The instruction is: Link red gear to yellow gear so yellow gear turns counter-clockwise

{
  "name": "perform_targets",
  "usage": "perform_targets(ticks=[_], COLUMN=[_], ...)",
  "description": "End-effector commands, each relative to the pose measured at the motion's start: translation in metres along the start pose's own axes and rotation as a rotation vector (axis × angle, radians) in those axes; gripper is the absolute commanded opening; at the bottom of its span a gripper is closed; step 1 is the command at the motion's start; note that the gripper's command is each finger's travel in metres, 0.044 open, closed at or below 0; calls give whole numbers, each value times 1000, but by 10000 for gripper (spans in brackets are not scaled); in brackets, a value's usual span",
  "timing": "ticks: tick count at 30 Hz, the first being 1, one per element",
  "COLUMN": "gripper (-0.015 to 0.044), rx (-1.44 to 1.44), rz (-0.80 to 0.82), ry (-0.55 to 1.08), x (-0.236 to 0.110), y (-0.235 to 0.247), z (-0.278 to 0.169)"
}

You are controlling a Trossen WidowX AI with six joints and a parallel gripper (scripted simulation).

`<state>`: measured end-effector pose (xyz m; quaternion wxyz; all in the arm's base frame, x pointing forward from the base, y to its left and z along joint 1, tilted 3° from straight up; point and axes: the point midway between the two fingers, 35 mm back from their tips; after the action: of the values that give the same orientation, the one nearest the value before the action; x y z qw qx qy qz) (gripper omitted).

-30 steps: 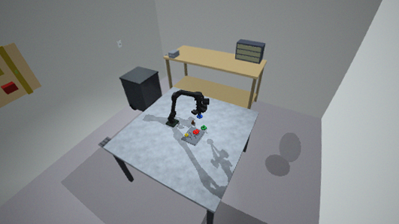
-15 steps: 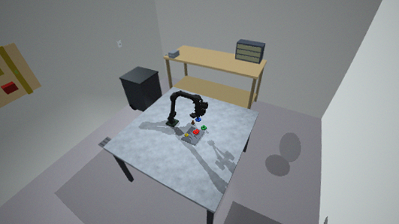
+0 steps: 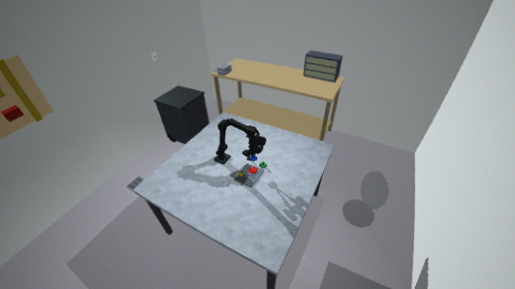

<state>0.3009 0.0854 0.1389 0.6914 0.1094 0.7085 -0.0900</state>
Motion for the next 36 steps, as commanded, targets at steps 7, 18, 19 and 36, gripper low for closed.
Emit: perform_targets(ticks=[7, 18, 19, 36], gripper=[0, 0, 0, 0], rx=[-4, -4, -4, -4], rz=[-2, -4, -4, -7], ry=[-7, -6, -6, -5], x=[8, 19, 20, 38], y=[-22, -49, -51, -91], z=[6, 10, 10, 10])
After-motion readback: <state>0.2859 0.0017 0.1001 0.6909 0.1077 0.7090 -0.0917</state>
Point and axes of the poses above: the point midway between the two fingers, 35 mm back from their tips, its own x axis out along the fingers, its own y axis across the jaws, z = x × y, and after that the axes turned 9 degrees about x, right-handed
